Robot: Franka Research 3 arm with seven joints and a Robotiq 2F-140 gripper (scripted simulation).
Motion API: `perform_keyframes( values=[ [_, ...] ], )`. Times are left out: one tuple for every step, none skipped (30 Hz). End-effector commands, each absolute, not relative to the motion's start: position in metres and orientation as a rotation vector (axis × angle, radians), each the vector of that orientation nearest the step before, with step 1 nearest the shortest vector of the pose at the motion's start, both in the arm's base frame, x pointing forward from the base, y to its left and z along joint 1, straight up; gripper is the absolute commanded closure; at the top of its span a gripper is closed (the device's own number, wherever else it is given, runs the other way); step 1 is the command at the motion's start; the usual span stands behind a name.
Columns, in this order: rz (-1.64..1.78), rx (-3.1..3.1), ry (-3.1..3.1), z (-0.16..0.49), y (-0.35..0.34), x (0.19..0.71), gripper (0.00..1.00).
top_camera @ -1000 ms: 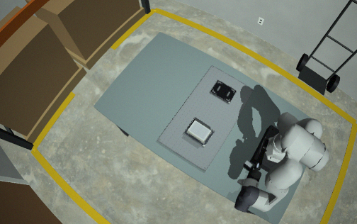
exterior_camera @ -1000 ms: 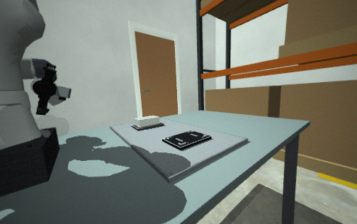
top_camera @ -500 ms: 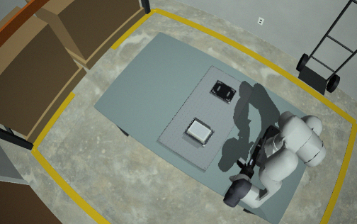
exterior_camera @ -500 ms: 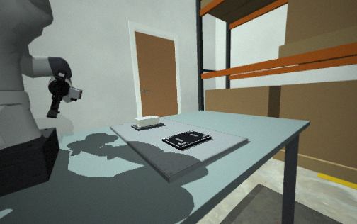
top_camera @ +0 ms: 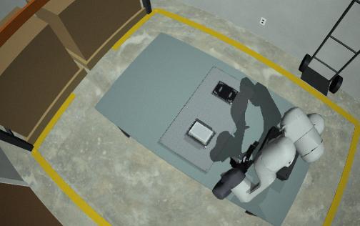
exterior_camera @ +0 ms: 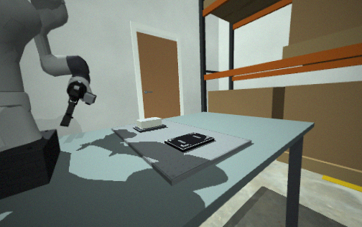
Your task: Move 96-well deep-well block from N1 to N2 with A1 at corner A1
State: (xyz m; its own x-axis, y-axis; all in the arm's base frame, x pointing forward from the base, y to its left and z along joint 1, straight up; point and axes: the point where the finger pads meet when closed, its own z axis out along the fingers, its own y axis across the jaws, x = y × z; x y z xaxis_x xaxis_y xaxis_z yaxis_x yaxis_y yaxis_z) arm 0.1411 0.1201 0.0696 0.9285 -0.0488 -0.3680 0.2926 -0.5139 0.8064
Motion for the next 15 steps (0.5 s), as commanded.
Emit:
perform_keyframes(
  values=[
    [-0.495,2.179,0.236,0.048,0.137,0.153,0.0],
    [-0.495,2.179,0.236,0.048,0.137,0.153,0.0],
    [-0.495,2.179,0.236,0.048,0.137,0.153,0.0],
    [-0.503,2.2,0.232,0.046,0.139,0.156,0.0],
    [-0.508,2.219,0.229,0.043,0.141,0.16,0.0],
    [-0.514,2.239,0.225,0.041,0.143,0.163,0.0],
    [-0.519,2.259,0.221,0.038,0.146,0.167,0.0],
    [-0.524,2.278,0.217,0.036,0.148,0.171,0.0],
    [-0.53,2.298,0.213,0.034,0.15,0.174,0.0],
    [-0.533,2.317,0.21,0.032,0.152,0.178,0.0],
    [-0.536,2.336,0.206,0.03,0.154,0.183,0.0],
    [-0.538,2.354,0.201,0.028,0.156,0.187,0.0],
    [-0.54,2.373,0.197,0.026,0.158,0.191,0.0],
    [-0.543,2.392,0.193,0.024,0.16,0.195,0.0],
    [-0.545,2.41,0.189,0.022,0.162,0.199,0.0]
  ],
)
